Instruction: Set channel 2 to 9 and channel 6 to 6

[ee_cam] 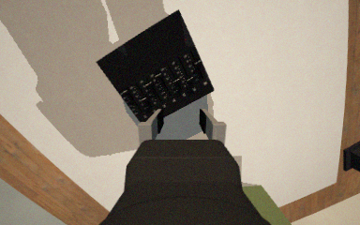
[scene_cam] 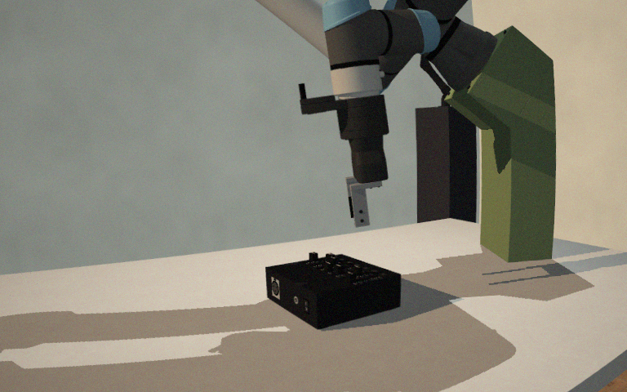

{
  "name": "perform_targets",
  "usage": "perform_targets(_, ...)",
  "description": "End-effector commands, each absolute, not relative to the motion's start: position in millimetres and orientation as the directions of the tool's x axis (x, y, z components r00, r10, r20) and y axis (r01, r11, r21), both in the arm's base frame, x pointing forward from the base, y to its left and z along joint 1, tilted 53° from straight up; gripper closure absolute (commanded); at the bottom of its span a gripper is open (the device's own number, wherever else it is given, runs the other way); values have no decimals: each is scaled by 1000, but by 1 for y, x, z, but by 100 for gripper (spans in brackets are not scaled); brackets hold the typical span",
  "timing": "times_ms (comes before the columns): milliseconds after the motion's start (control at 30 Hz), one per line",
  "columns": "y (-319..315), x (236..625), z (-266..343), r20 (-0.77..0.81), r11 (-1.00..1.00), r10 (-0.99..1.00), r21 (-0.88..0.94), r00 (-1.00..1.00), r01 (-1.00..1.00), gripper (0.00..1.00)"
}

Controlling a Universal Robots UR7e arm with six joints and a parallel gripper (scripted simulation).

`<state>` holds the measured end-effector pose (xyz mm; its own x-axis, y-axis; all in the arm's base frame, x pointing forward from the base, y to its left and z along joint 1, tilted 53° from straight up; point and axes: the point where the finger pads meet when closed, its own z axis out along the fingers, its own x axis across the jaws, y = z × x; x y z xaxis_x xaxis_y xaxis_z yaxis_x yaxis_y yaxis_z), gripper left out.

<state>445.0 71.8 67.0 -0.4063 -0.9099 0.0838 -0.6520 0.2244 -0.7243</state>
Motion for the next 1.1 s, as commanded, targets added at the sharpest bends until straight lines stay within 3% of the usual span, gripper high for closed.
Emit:
perform_targets(0,68,443,57,197,76,-936,-696,-291,-714,0)
perform_targets(500,62,436,37,388,-185,-919,-587,-73,-788,0)
perform_targets(1067,61,435,34,414,-224,-910,-566,-38,-794,0)
